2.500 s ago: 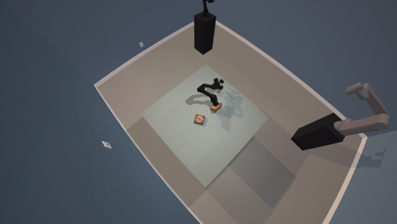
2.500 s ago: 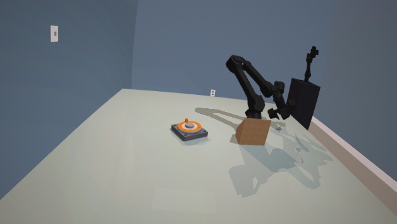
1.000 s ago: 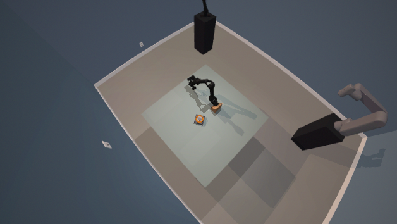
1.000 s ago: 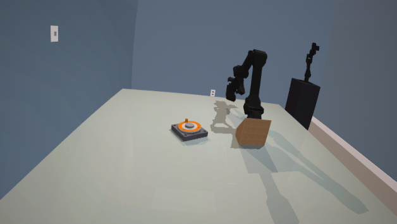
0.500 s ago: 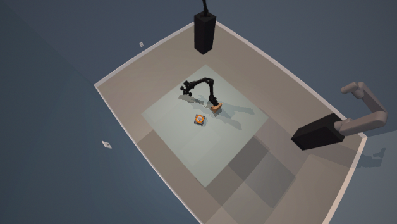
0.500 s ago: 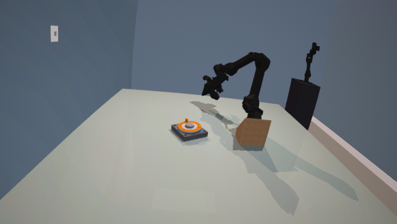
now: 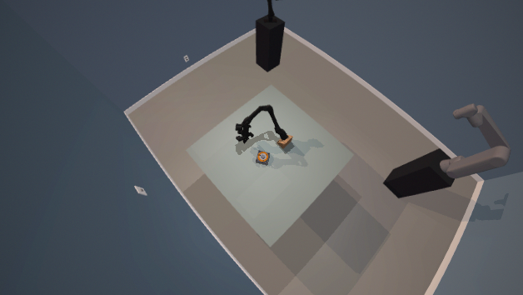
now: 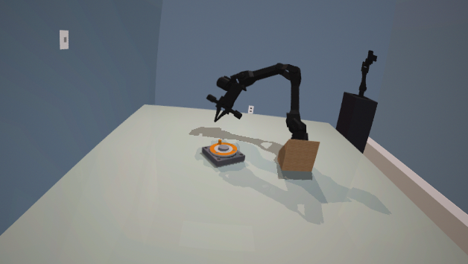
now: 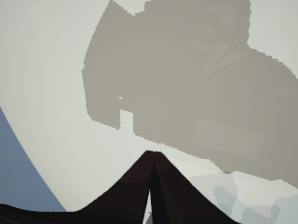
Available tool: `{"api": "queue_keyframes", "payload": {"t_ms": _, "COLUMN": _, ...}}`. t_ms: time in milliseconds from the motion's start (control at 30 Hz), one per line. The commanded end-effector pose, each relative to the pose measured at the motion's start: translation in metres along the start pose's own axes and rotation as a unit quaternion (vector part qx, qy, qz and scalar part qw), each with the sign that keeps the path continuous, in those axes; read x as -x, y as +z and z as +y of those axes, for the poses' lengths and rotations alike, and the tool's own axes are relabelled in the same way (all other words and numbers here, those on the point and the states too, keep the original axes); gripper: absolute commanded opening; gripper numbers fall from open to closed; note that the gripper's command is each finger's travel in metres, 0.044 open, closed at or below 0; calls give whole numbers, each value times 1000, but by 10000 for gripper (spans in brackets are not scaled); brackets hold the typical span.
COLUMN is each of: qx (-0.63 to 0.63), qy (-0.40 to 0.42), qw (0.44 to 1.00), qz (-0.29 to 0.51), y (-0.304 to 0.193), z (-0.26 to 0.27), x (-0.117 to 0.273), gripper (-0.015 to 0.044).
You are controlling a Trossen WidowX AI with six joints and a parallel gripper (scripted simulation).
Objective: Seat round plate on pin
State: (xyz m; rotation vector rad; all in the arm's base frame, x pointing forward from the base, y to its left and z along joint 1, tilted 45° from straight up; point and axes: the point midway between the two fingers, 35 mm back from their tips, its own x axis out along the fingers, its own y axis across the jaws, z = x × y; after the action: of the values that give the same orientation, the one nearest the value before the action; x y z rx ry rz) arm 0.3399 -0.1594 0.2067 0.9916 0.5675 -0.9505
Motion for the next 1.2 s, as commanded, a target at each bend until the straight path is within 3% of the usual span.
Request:
{"api": "queue_keyframes", "payload": {"t_ms": 0, "qx": 155, "qy": -67, "qw": 985, "qz": 32, "y": -52, "z": 4, "x": -16, "gripper": 0}}
{"api": "queue_keyframes", "payload": {"t_ms": 133, "qx": 361, "qy": -146, "qw": 919, "qz": 59, "y": -113, "z": 0, "x": -28, "gripper": 0}}
{"api": "queue_keyframes", "payload": {"t_ms": 200, "qx": 398, "qy": -160, "qw": 901, "qz": 62, "y": -124, "z": -2, "x": -29, "gripper": 0}}
{"api": "queue_keyframes", "payload": {"t_ms": 400, "qx": 688, "qy": -251, "qw": 678, "qz": 65, "y": -200, "z": -16, "x": -24, "gripper": 0}}
{"api": "queue_keyframes", "payload": {"t_ms": 467, "qx": 711, "qy": -257, "qw": 651, "qz": 63, "y": -206, "z": -17, "x": -23, "gripper": 0}}
{"api": "queue_keyframes", "payload": {"t_ms": 833, "qx": 717, "qy": -259, "qw": 644, "qz": 62, "y": -208, "z": -18, "x": -23, "gripper": 0}}
{"api": "queue_keyframes", "payload": {"t_ms": 1167, "qx": 717, "qy": -260, "qw": 644, "qz": 61, "y": -195, "z": -36, "x": -61, "gripper": 0}}
